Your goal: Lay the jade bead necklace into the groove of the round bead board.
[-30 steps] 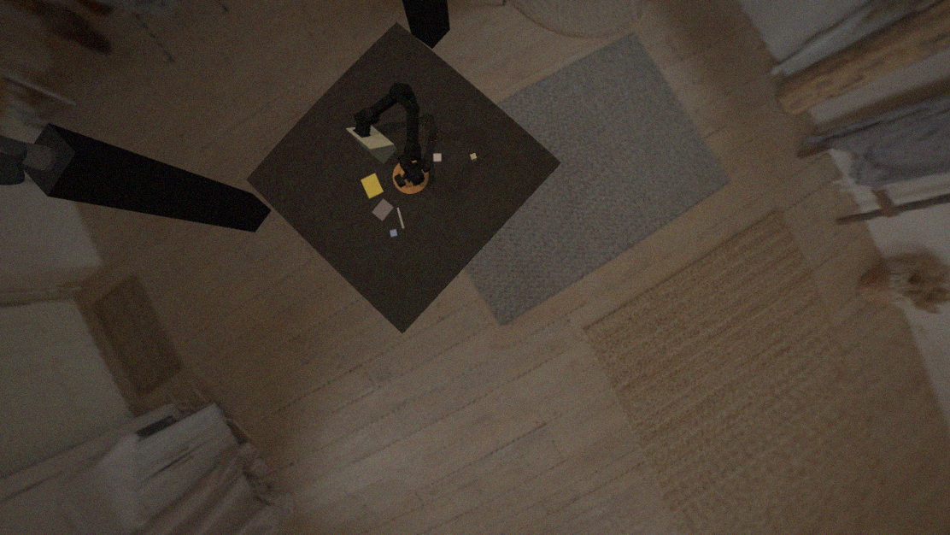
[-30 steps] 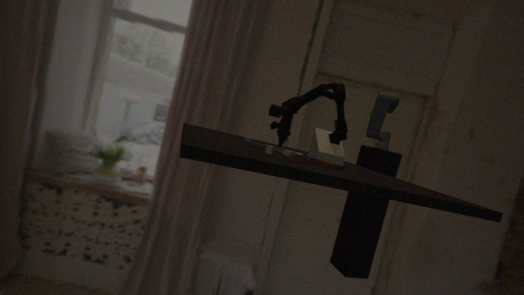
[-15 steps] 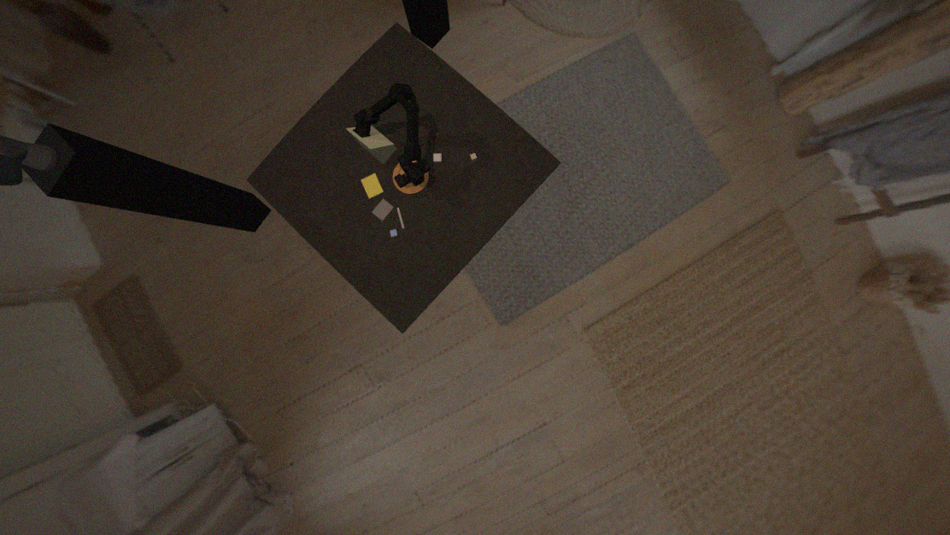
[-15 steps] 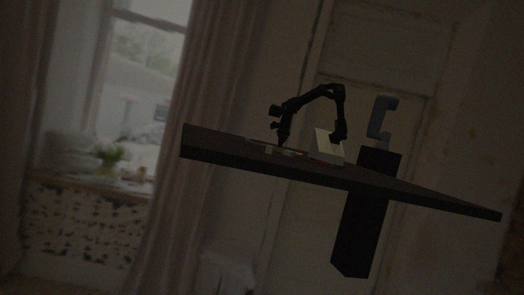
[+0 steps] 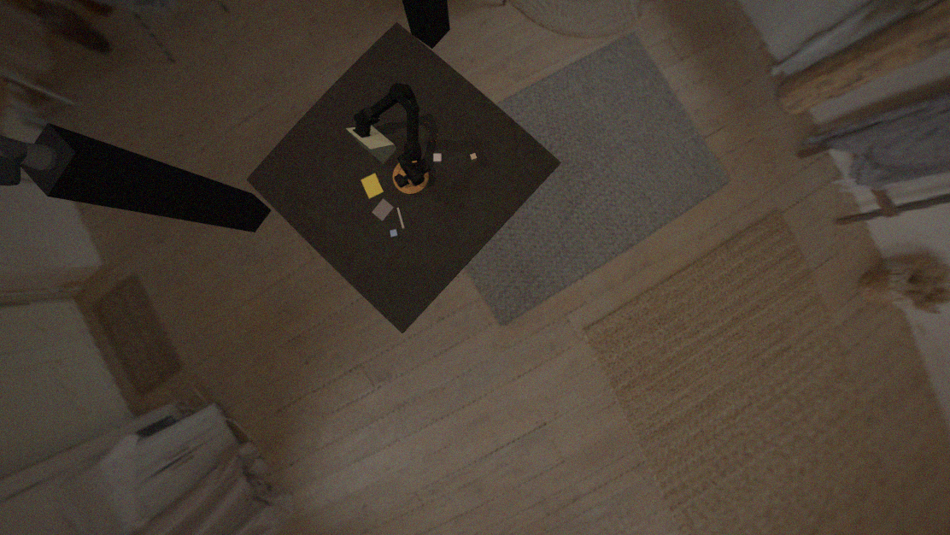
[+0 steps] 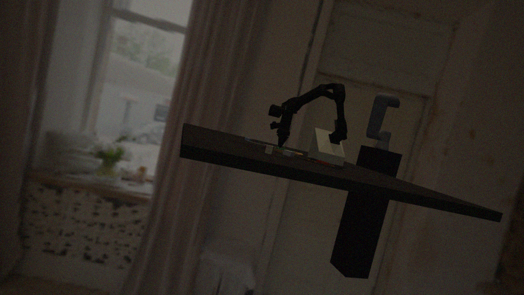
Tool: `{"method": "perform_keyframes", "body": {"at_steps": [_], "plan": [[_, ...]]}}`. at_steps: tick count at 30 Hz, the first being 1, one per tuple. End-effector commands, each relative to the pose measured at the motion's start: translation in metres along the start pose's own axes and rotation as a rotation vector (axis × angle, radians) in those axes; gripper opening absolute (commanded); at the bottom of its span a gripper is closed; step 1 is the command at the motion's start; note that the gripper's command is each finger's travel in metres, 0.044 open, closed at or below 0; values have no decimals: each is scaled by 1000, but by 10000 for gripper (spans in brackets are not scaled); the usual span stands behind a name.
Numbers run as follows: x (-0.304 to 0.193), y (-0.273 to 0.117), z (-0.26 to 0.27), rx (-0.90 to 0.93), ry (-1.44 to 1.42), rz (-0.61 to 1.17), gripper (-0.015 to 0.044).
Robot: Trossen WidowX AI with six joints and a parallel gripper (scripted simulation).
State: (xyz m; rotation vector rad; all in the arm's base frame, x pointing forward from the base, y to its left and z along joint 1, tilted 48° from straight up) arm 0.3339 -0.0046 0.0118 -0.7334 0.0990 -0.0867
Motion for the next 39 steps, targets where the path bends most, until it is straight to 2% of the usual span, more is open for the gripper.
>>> {"method": "perform_keyframes", "body": {"at_steps": [1,19,22,31,39], "plan": [[0,0,0,-3,-3,2,440],[0,0,0,-3,-3,2,440],[-8,-5,6,-7,124,1,361],[-59,-31,34,-5,869,2,125],[-60,-32,35,-5,884,2,120]]}}
Point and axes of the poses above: the point midway between the two fingers, 35 mm back from their tips, its own y axis out along the fingers, its own z axis across the jaws, x = y × z, the point moved 8 cm from there along -y, back along the fingers, and after that the axes turned 12 degrees about -y, right-handed, at the moved point
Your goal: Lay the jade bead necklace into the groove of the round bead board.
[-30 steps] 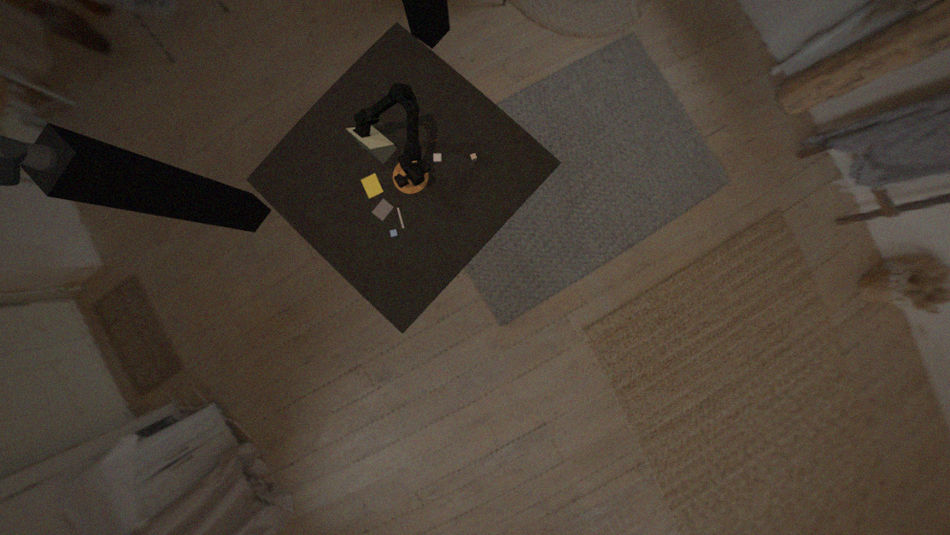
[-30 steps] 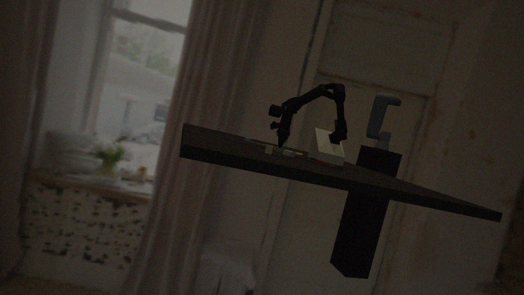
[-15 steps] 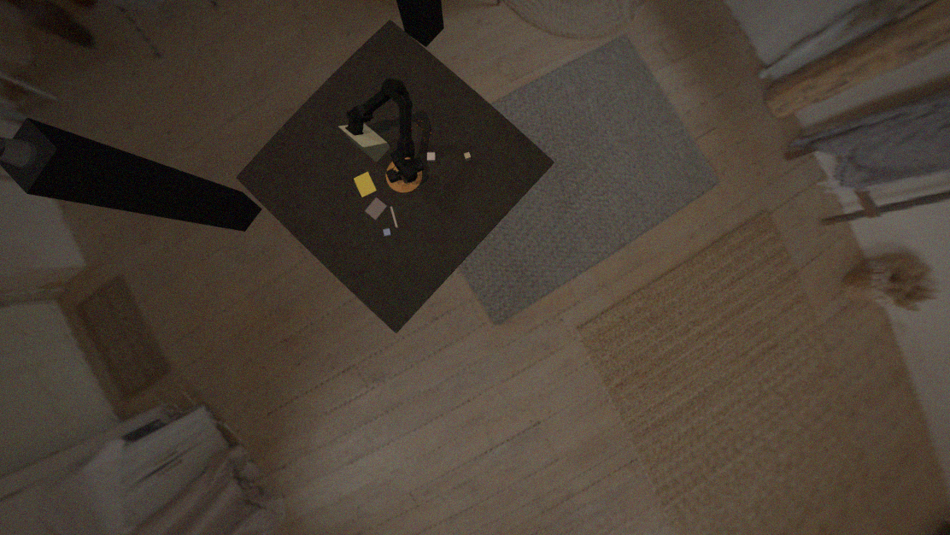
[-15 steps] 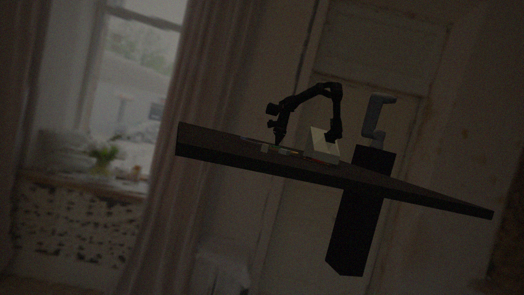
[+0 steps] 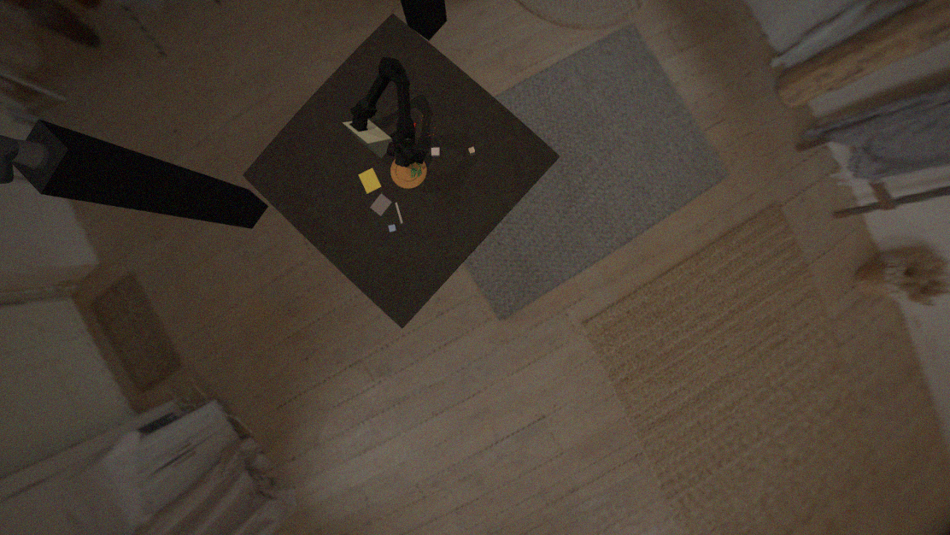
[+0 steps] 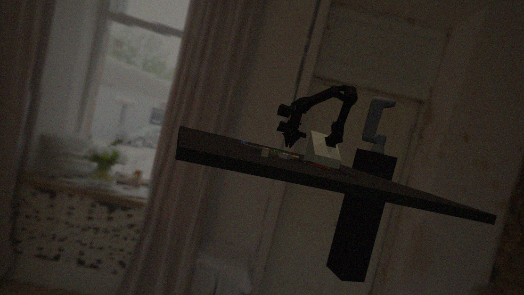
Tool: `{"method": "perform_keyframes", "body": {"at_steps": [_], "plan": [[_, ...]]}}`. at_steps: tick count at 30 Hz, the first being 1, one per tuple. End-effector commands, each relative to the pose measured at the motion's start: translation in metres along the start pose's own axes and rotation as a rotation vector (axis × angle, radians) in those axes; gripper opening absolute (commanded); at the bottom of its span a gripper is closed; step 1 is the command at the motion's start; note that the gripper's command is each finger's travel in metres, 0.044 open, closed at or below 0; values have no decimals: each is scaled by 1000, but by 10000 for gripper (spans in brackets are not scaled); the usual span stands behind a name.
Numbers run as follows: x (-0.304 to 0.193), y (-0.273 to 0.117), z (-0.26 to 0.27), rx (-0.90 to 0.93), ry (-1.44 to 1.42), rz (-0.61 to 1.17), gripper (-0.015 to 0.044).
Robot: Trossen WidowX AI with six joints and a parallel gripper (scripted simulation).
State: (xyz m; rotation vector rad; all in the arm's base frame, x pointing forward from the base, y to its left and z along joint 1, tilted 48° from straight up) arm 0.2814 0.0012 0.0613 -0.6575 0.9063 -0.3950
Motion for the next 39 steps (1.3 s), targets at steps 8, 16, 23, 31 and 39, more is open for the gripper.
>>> {"method": "perform_keyframes", "body": {"at_steps": [8,16,23,31,39], "plan": [[-4,15,-3,-4,36,2,120],[-2,14,0,1,26,-4,120],[-3,26,-1,-1,31,-2,120],[-4,39,-3,-3,36,2,120],[-4,40,-3,-3,36,3,120]]}}
Point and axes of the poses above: the point midway between the two fingers, 35 mm back from their tips, its own y axis out along the fingers, its own z axis across the jaws, x = y × z, the point moved 8 cm from there along -y, back along the fingers, and after that the axes turned 12 degrees about -y, right-handed, at the moved point
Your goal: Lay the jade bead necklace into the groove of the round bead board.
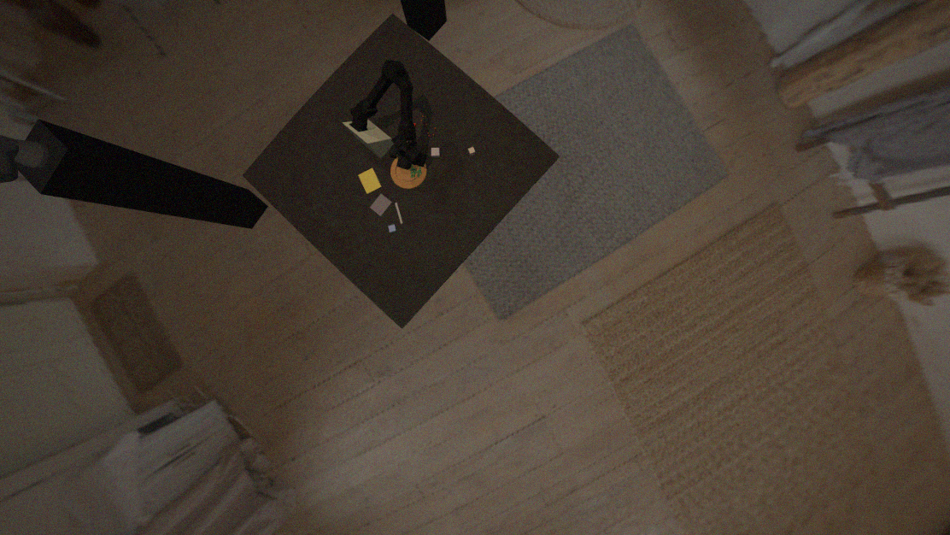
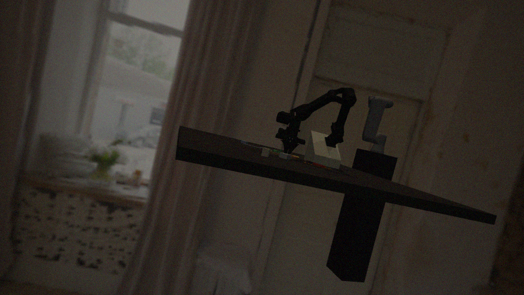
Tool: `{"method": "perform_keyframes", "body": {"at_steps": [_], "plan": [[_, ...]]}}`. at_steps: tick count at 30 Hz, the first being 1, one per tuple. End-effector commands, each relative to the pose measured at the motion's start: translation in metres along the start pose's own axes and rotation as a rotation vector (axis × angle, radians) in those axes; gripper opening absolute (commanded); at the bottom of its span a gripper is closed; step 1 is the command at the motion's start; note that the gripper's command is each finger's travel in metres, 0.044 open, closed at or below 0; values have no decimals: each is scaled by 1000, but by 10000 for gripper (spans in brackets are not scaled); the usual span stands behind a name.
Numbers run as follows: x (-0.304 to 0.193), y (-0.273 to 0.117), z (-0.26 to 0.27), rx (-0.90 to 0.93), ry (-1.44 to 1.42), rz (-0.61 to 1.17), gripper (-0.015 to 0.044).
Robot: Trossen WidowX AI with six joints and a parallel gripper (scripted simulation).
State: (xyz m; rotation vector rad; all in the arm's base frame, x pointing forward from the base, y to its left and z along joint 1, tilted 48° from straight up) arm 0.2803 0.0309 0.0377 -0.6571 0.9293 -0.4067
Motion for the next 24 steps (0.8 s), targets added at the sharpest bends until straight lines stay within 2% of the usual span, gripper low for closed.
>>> {"method": "perform_keyframes", "body": {"at_steps": [1,4,6,24], "plan": [[0,0,0,0,0,0,94],[0,0,0,0,0,0,15],[0,0,0,0,0,0,2],[0,0,0,0,0,0,0]]}}
Point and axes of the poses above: the point midway between the two fingers, 35 mm back from their tips, its own y axis out along the fingers, its own z axis across the jaws, x = y × z, the point moved 8 cm from there along -y, back along the fingers, and after that the axes turned 12 degrees about -y, right-handed, at the moved point
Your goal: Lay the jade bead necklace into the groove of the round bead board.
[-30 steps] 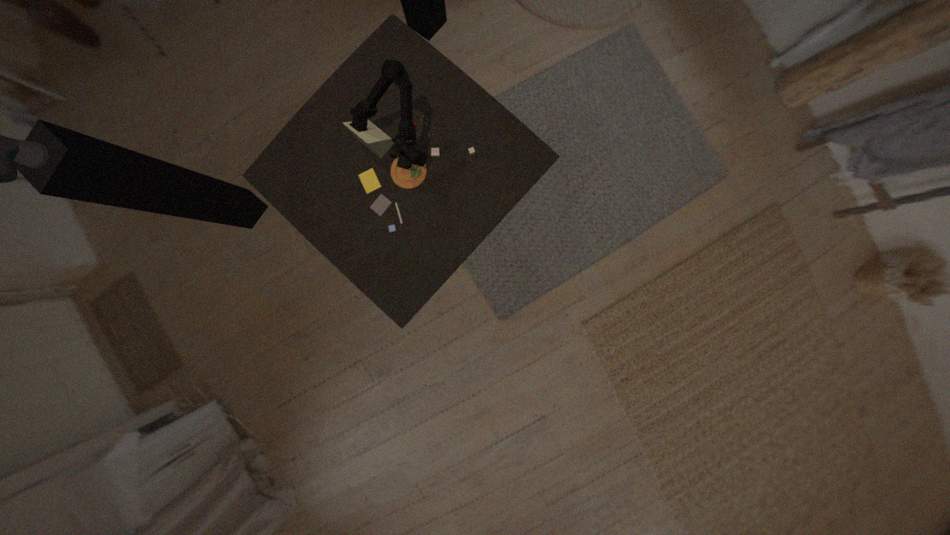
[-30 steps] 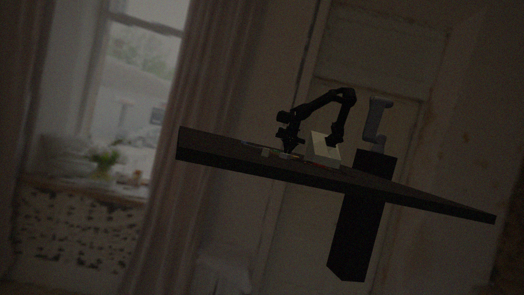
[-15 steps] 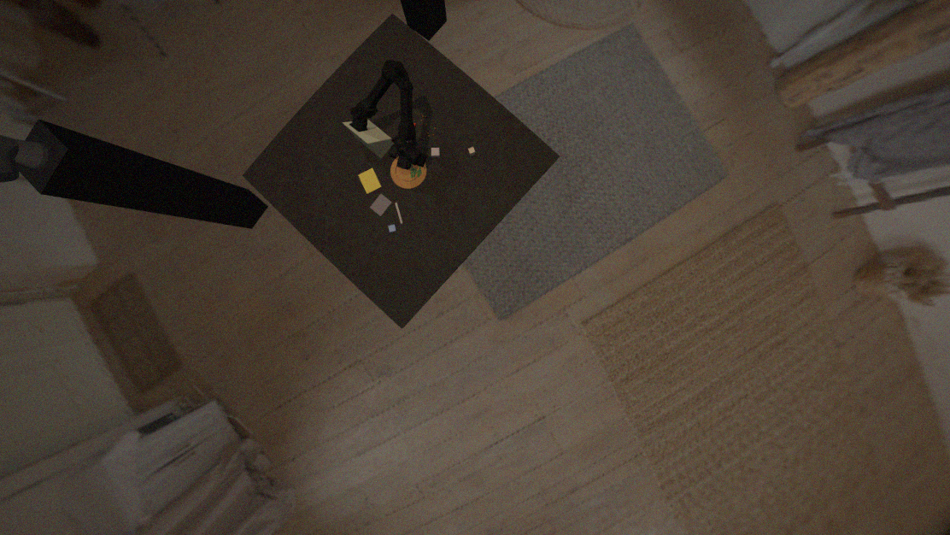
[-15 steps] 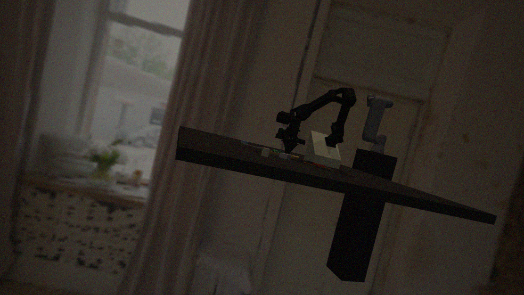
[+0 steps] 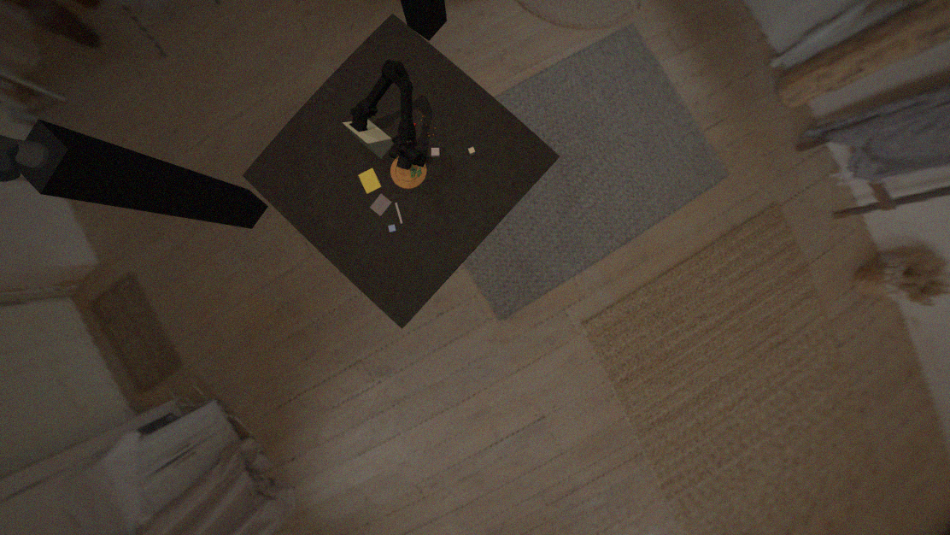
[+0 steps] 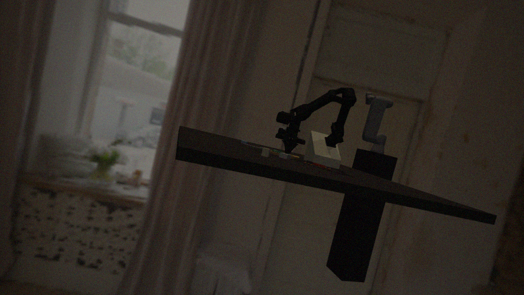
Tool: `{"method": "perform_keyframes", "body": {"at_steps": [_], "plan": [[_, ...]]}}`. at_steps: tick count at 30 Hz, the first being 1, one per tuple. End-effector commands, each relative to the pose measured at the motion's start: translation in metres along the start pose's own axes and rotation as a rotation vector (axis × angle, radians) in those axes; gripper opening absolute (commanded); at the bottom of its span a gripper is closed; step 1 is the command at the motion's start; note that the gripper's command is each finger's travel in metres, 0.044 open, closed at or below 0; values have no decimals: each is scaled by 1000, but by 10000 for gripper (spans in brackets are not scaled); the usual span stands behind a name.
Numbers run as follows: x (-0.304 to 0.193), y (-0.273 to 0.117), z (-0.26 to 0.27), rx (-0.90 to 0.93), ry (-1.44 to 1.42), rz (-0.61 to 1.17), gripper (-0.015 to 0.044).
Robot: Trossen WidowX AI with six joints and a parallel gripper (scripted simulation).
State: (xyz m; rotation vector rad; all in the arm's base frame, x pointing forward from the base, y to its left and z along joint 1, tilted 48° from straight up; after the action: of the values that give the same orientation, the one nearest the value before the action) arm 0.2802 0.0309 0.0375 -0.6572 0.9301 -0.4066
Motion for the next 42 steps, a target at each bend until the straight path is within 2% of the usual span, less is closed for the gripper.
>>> {"method": "perform_keyframes", "body": {"at_steps": [1,37,42], "plan": [[0,0,0,0,-1,0,0],[-17,2,-21,-2,12,7,0],[-15,-3,-19,8,7,1,131]]}}
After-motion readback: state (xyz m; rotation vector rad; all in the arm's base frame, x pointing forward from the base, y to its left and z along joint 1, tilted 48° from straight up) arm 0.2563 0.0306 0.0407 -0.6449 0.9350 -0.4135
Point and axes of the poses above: the point midway between the two fingers, 35 mm back from their tips, its own y axis out along the fingers, its own z axis across the jaws, x = y × z, the point moved 8 cm from there along -y, back along the fingers, and after that the axes turned 12 degrees about -y, right-handed, at the moved point
